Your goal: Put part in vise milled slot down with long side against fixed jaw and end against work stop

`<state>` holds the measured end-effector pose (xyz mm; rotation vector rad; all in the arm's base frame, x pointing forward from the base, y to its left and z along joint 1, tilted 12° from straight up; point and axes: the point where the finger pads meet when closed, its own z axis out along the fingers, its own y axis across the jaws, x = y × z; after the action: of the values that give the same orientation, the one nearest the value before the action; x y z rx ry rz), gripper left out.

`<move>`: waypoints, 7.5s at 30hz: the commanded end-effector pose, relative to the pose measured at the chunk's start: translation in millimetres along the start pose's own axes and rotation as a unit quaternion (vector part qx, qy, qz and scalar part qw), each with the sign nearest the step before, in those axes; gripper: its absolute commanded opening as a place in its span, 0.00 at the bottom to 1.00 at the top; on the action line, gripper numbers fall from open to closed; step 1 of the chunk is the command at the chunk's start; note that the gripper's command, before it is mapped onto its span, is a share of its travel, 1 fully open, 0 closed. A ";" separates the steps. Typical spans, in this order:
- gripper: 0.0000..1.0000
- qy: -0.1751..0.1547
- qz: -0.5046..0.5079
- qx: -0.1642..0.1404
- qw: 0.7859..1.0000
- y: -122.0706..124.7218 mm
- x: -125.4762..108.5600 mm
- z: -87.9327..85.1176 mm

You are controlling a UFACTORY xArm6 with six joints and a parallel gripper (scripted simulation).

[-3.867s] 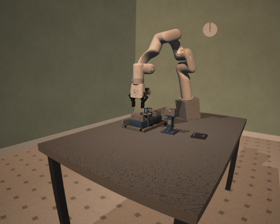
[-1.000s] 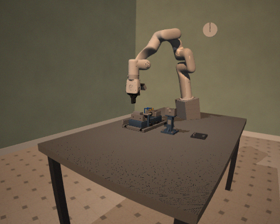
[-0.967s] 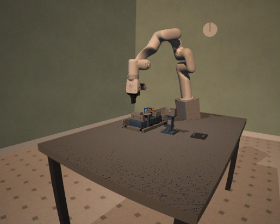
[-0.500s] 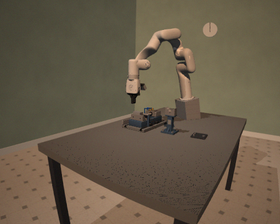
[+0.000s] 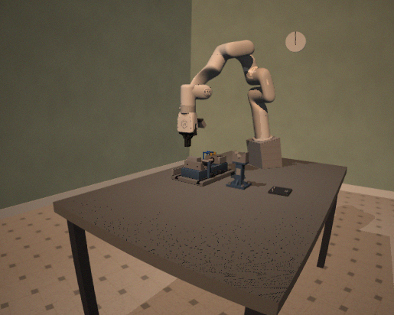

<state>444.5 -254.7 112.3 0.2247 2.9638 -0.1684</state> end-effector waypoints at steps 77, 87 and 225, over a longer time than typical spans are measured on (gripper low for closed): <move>0.00 -0.002 0.000 0.001 1.000 -2.3 -5.2 45.0; 0.00 -0.002 0.000 0.001 1.000 -2.3 -5.2 45.0; 0.00 -0.002 0.000 0.001 1.000 2.1 -5.3 55.0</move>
<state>457.2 -260.0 57.4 0.2248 2.9638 -0.1684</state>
